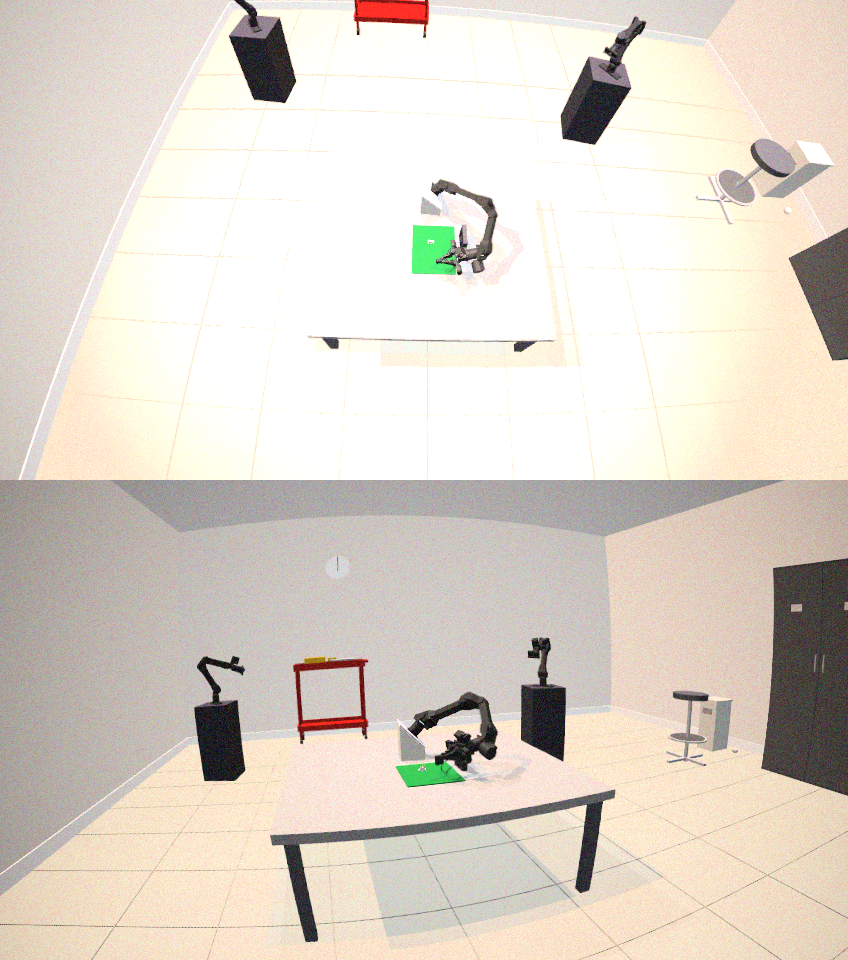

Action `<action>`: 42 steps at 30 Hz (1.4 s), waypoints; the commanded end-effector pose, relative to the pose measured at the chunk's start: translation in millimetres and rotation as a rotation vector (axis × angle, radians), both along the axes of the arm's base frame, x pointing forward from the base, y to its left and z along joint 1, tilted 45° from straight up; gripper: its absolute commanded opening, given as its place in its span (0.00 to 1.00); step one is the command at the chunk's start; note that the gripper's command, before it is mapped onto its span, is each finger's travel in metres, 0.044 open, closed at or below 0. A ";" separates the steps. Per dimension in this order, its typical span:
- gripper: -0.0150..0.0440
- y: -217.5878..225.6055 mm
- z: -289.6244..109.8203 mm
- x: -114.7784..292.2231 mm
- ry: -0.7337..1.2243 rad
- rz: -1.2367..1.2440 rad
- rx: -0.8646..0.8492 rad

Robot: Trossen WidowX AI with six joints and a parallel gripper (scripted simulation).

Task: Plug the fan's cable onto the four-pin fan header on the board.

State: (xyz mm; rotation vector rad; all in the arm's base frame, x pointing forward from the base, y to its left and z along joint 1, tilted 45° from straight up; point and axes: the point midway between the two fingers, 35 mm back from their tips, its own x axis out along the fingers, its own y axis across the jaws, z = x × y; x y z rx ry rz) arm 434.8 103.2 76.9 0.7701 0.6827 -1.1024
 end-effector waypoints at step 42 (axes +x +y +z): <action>0.25 19.8 -9.5 -0.4 -0.001 -0.004 0.002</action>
